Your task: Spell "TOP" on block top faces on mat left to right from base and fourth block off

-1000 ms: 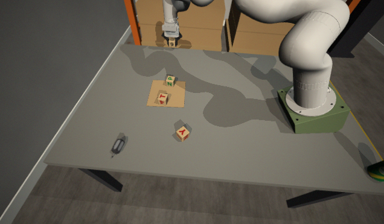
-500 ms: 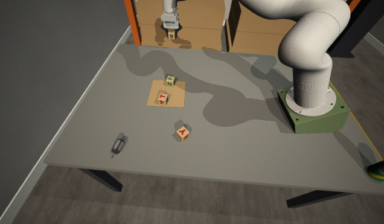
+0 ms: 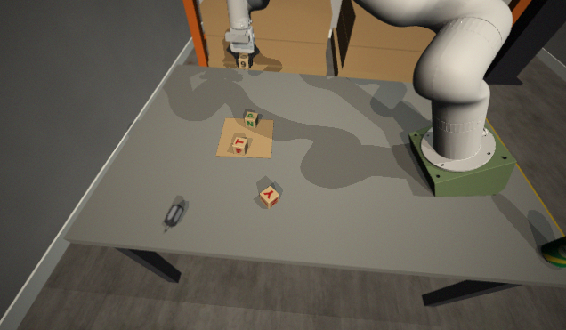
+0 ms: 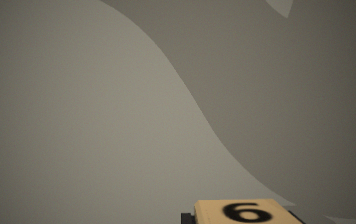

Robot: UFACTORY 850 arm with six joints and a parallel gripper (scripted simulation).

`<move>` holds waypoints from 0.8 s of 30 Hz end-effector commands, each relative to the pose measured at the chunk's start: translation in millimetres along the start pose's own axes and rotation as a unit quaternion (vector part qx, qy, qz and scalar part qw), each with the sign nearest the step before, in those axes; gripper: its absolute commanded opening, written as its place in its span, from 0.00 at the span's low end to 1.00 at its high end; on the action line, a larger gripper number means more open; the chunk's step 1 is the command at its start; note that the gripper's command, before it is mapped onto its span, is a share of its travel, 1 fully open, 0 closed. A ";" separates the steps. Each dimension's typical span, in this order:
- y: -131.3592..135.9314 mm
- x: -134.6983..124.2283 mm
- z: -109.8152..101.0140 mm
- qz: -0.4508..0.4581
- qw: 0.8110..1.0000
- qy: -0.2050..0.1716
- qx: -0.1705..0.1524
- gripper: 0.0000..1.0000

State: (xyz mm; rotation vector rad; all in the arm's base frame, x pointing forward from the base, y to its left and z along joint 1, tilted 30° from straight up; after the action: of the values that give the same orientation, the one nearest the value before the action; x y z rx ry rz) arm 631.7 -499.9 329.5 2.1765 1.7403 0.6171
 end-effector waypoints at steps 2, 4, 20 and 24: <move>1.3 68.0 2.4 0.014 1.000 -0.006 -0.004 0.44; -0.5 87.2 3.1 0.018 1.000 -0.006 -0.003 0.44; -63.2 269.1 -0.8 0.049 0.999 -0.006 -0.004 0.44; -91.6 309.3 -4.6 0.057 0.998 -0.007 -0.006 0.44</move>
State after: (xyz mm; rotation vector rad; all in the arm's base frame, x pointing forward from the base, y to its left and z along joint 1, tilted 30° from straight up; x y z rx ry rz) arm 624.1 -221.9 336.7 2.2730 1.6414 0.6374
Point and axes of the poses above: the point where the finger pads meet when closed, its own z axis out along the fingers, its own y axis across the jaws, x = y × z, the point moved 1 cm from there along -z, back along the fingers, and after that the axes turned 8 degrees about z, right-handed, at the moved point
